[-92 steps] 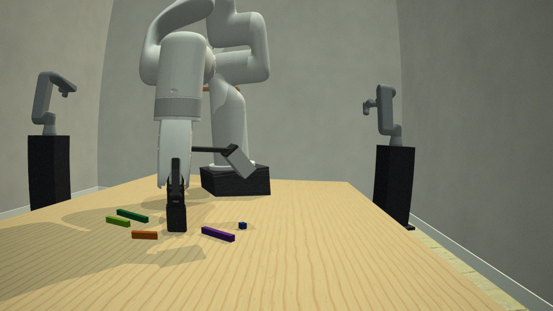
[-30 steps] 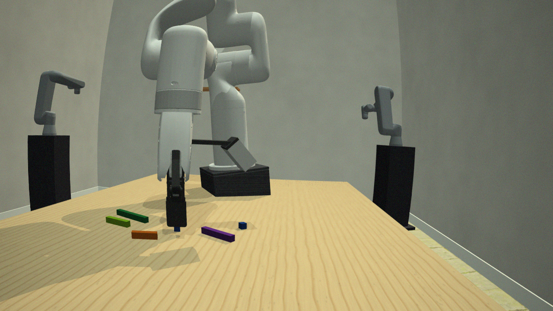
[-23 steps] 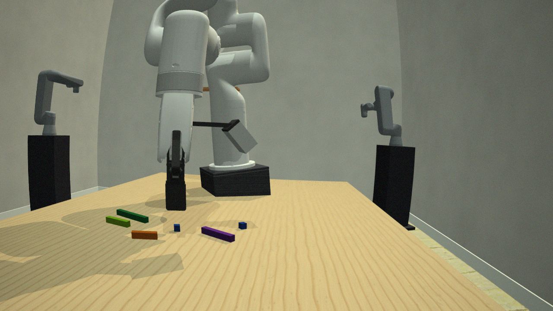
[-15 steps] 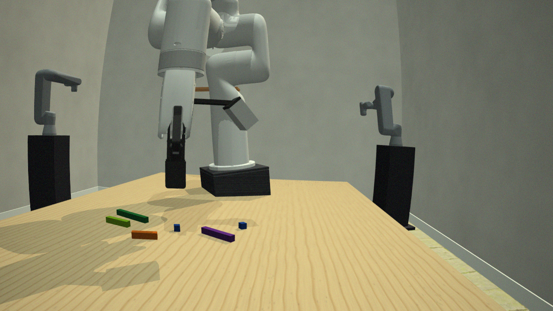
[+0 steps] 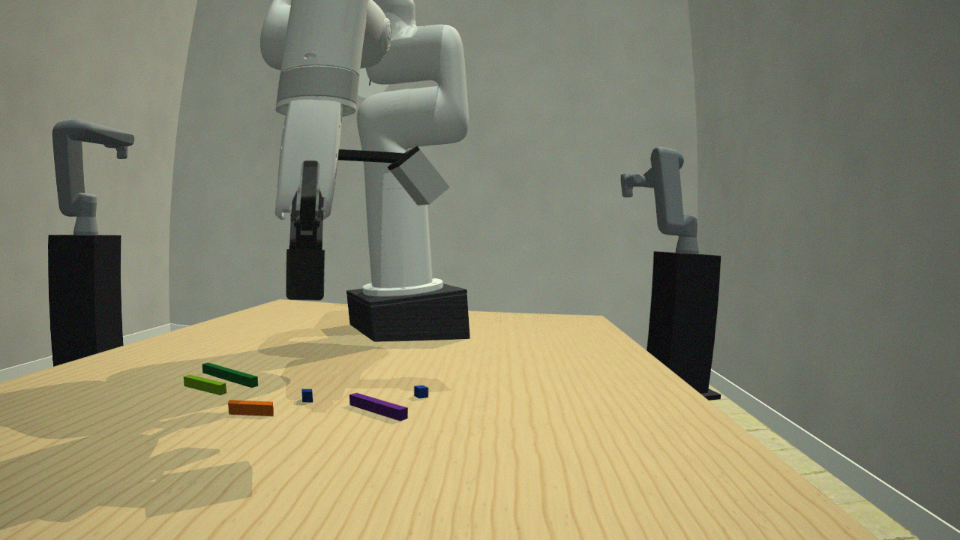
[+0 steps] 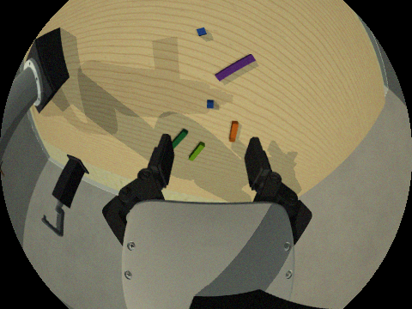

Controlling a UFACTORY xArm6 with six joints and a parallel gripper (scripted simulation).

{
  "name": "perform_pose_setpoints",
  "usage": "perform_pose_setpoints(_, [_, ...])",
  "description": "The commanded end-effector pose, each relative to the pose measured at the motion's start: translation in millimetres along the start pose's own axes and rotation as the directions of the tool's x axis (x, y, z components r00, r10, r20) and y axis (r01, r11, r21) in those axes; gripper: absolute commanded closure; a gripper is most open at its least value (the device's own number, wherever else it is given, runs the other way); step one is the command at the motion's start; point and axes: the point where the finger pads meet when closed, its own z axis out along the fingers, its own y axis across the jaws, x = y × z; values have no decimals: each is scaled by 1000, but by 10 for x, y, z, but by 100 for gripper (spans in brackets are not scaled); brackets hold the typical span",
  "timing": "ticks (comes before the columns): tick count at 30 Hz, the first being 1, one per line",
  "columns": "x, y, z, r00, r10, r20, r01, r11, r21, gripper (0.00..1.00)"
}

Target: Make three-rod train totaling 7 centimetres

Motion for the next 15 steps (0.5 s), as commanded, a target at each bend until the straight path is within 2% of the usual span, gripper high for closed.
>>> perform_pose_setpoints(1, [-6, 15, -16, 1000, 0, 1, 0, 1000, -4, 0])
perform_pose_setpoints(15, [0, 16, -15, 1000, 7, 1, -7, 1000, -4, 0])
